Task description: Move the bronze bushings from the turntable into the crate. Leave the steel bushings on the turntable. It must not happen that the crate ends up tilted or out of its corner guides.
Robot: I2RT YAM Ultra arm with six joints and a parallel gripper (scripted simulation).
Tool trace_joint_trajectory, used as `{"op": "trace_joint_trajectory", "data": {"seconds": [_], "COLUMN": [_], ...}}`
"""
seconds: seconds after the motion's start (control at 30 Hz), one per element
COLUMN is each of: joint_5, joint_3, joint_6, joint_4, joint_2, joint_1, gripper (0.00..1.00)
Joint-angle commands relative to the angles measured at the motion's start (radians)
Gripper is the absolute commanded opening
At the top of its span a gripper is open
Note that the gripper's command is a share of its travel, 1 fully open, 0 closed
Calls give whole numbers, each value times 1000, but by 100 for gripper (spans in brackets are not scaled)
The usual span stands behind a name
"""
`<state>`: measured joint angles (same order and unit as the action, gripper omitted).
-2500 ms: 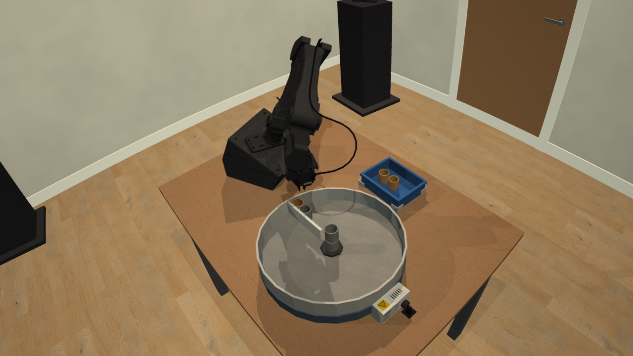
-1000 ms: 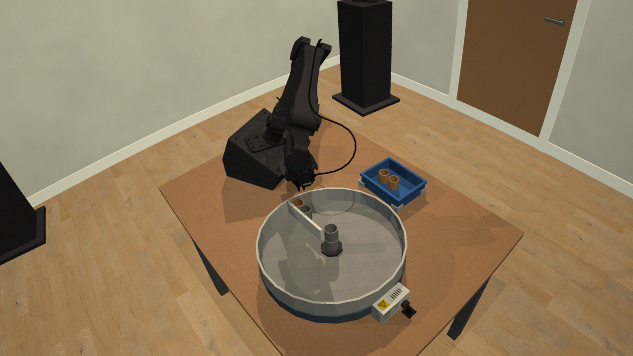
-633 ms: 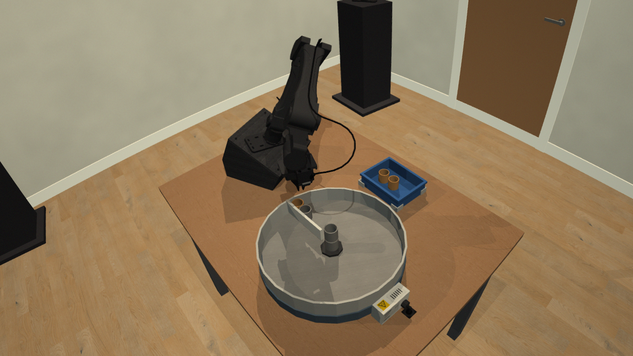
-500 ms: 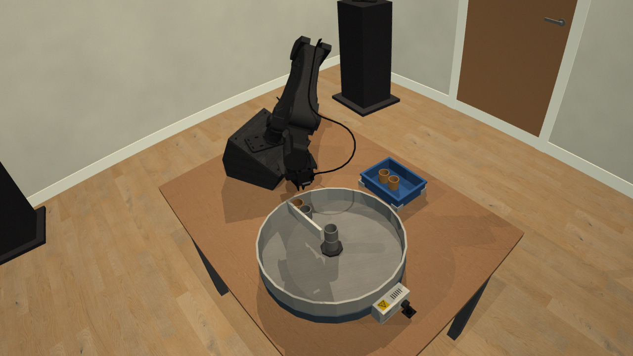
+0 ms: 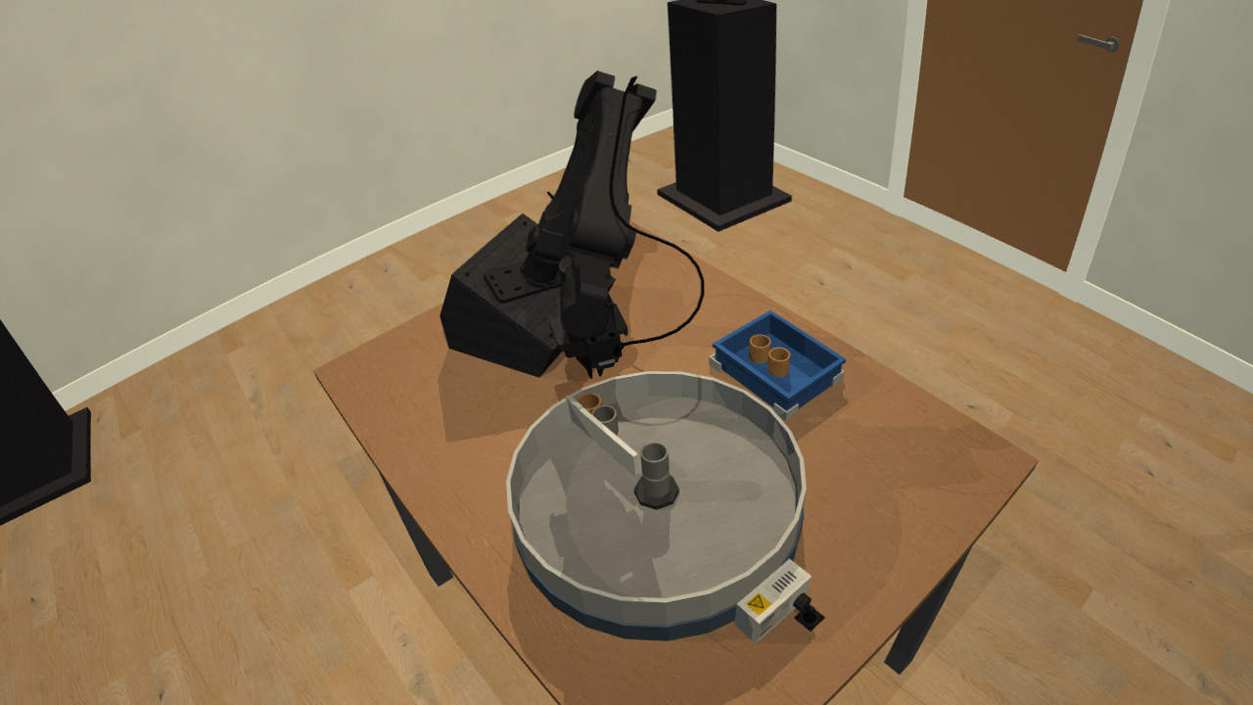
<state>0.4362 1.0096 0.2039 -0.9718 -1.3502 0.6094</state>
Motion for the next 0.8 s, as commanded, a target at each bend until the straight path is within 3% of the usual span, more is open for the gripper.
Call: {"op": "trace_joint_trajectory", "data": {"seconds": [0.0, 0.77], "joint_5": [-2, -5], "joint_3": [-4, -2], "joint_6": [9, -5], "joint_4": [2, 13], "joint_2": [28, 31], "joint_1": [17, 7], "gripper": [13, 13]}}
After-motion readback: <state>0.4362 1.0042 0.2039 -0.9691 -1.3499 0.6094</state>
